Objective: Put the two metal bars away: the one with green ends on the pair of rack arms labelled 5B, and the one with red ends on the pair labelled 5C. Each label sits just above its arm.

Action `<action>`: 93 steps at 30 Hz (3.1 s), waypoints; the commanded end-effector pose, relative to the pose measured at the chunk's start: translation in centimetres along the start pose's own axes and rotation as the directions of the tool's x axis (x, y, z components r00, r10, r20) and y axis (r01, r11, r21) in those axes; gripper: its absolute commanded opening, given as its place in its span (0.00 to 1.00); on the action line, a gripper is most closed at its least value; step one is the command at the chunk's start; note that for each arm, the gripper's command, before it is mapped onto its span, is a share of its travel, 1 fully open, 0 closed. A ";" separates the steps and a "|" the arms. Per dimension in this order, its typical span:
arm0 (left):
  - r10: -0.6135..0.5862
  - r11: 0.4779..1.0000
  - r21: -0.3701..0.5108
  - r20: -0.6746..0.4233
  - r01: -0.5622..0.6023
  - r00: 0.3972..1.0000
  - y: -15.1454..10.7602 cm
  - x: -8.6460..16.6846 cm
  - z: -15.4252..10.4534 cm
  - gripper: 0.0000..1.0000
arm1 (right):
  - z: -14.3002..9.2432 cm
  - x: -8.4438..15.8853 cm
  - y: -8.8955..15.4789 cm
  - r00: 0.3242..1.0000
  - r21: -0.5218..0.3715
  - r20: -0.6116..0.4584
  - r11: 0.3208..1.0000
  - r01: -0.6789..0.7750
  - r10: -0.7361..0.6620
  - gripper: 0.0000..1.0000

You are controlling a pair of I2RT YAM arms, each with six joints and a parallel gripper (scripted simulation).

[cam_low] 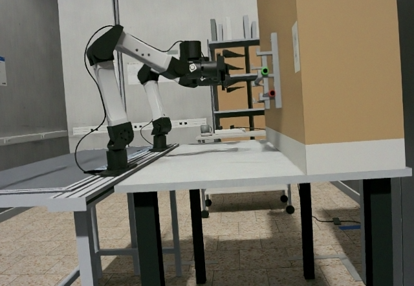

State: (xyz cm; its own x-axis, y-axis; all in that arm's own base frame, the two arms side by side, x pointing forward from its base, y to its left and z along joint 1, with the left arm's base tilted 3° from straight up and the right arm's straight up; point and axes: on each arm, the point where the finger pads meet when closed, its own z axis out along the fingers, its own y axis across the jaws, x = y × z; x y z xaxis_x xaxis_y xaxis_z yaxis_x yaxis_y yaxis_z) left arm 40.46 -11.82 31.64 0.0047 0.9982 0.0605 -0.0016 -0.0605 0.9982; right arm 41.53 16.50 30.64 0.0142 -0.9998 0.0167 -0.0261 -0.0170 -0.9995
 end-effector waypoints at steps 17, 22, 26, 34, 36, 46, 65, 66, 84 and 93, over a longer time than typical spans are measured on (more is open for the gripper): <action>-0.023 0.999 -0.035 0.000 0.023 1.000 -4.8 -1.7 0.3 0.73 | 0.3 -2.3 5.4 1.000 0.023 -0.005 1.000 -0.010 0.010 0.73; -0.023 0.999 -0.035 0.000 0.023 1.000 -5.7 -1.9 0.3 0.71 | 0.4 -2.6 6.4 1.000 0.023 -0.005 1.000 -0.010 0.010 0.71; -0.023 0.999 -0.035 0.000 0.023 1.000 -7.0 -2.3 0.4 0.69 | 0.4 -3.1 7.7 1.000 0.023 -0.005 1.000 -0.010 0.010 0.69; -0.023 0.999 -0.035 0.000 0.023 1.000 -9.4 -2.9 0.5 0.64 | 0.6 -4.0 10.3 1.000 0.023 -0.005 1.000 -0.010 0.010 0.64; -0.023 0.999 -0.035 0.000 0.023 1.000 -9.4 -2.9 0.5 0.64 | 0.6 -4.0 10.3 1.000 0.023 -0.005 1.000 -0.010 0.010 0.64; -0.023 0.999 -0.035 0.000 0.023 1.000 -9.4 -2.9 1.9 0.64 | 1.9 -4.0 10.2 1.000 0.023 -0.005 1.000 -0.010 0.010 0.64; -0.023 0.999 -0.035 0.000 0.023 1.000 -9.1 -2.9 4.2 0.64 | 4.2 -4.0 9.9 1.000 0.023 -0.005 1.000 -0.010 0.010 0.64; -0.023 0.999 -0.035 0.000 0.023 1.000 -9.1 -2.9 4.3 0.64 | 4.3 -4.0 9.9 1.000 0.023 -0.005 1.000 -0.010 0.010 0.64; -0.023 0.999 -0.035 0.000 0.023 1.000 -9.4 -2.9 6.5 0.64 | 6.5 -4.0 10.3 1.000 0.023 -0.005 1.000 -0.010 0.010 0.64; -0.023 0.999 -0.035 0.000 0.023 1.000 -9.4 -2.9 7.4 0.64 | 7.4 -4.0 10.3 1.000 0.023 -0.005 1.000 -0.010 0.010 0.64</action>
State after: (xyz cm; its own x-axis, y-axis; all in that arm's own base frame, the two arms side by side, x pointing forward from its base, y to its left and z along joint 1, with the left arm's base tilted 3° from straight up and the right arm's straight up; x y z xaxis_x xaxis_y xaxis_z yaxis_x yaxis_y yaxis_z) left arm 47.23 -13.74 21.75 -0.0103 0.9988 0.0478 -0.0278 -0.0481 0.9985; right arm 47.68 20.38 20.35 0.0081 -1.0000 -0.0033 0.0045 0.0033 -1.0000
